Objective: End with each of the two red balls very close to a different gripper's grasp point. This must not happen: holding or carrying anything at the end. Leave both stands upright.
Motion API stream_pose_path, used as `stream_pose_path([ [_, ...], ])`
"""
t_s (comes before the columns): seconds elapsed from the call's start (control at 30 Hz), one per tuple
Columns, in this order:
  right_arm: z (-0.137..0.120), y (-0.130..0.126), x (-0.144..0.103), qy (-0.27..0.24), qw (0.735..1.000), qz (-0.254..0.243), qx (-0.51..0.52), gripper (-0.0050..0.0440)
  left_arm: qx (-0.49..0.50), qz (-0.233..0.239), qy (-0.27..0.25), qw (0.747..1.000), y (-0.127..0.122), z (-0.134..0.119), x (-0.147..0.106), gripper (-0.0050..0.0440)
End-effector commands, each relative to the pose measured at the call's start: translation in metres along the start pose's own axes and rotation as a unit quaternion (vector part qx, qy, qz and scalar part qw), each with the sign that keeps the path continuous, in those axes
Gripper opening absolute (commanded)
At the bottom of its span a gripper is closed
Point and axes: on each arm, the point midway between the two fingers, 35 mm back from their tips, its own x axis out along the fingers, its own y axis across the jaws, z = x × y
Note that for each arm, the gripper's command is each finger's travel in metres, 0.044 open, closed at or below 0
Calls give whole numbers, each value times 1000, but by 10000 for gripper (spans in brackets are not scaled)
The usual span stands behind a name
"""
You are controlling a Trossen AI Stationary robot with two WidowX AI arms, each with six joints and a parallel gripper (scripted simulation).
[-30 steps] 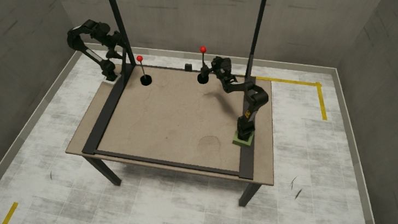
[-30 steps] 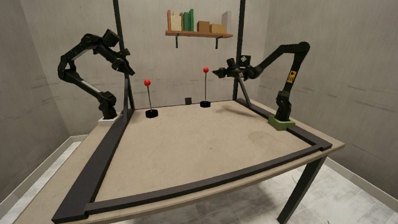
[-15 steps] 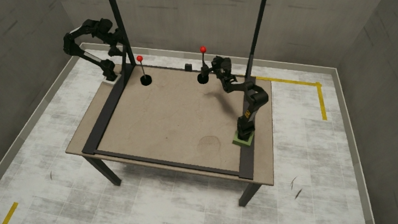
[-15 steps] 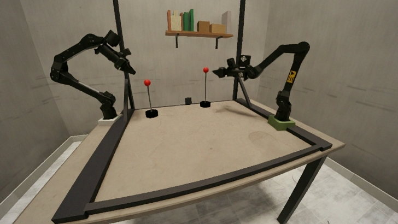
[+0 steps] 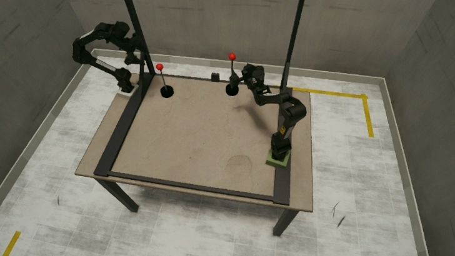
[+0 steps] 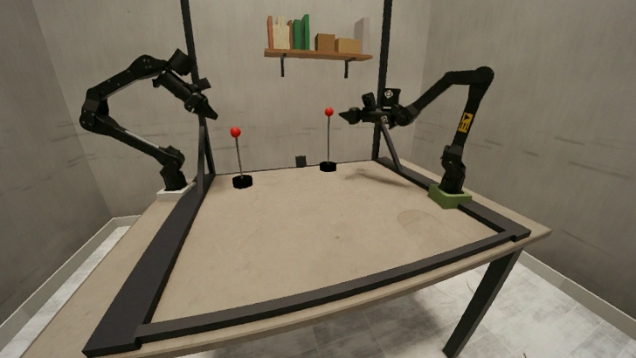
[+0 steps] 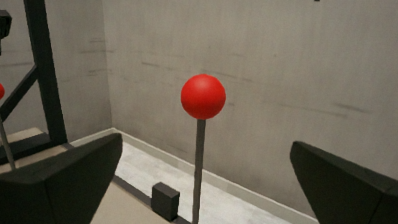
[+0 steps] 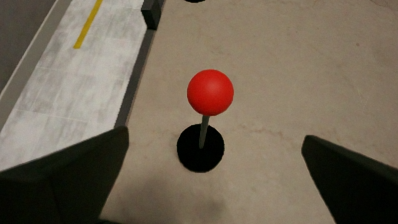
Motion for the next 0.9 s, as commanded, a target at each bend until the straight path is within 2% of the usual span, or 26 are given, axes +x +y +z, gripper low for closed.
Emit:
stream_pose_path([
  [0.0,0,0,5,4,1000,-1,1,440,1,0,-15,1000,-1,13,5,440],
  [0.87,0,0,65,2,1000,-2,2,440,1,0,-16,1000,0,15,69,440],
])
